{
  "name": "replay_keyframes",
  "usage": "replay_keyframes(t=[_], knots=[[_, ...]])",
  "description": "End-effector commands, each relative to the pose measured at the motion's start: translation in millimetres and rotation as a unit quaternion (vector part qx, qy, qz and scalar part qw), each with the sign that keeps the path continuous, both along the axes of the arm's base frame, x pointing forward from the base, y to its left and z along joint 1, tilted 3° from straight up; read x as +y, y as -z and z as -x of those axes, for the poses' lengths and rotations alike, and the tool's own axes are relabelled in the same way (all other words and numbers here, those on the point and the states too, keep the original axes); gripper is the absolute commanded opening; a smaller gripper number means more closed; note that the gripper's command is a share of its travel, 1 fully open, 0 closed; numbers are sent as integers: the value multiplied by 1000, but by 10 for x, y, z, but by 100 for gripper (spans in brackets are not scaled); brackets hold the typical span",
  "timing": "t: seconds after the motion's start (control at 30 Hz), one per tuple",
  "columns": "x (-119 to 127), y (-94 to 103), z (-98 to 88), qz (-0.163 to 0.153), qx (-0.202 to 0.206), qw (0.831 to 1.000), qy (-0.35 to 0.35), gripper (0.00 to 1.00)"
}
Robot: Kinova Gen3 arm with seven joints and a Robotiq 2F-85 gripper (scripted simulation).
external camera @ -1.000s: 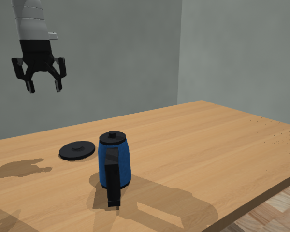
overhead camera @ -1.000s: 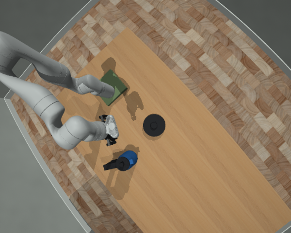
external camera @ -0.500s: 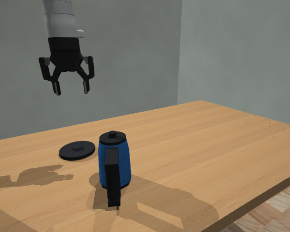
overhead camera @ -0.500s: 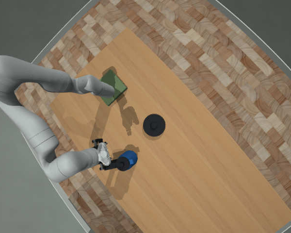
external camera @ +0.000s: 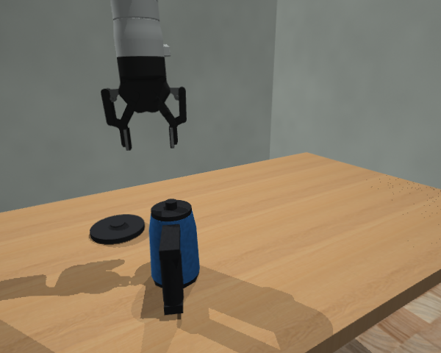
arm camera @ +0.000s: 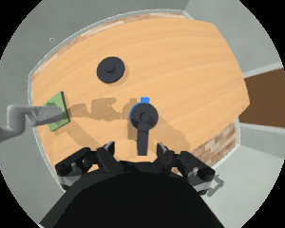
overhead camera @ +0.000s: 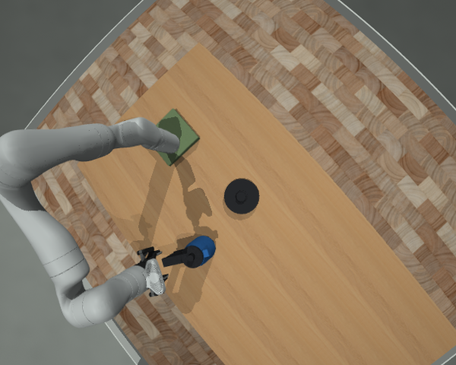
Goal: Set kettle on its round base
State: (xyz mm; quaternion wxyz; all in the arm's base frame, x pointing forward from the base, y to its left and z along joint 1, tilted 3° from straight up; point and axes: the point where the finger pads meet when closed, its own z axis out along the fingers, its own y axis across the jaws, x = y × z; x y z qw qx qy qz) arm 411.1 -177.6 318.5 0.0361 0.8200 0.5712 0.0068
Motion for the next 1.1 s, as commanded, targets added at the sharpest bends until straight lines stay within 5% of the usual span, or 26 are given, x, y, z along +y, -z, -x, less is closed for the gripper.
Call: replay_keyframes(t=[0.0, 1.07], knots=[[-126, 53, -116, -5, 4, 1000, 4, 80], [-230, 190, -197, -5, 4, 1000, 4, 80]])
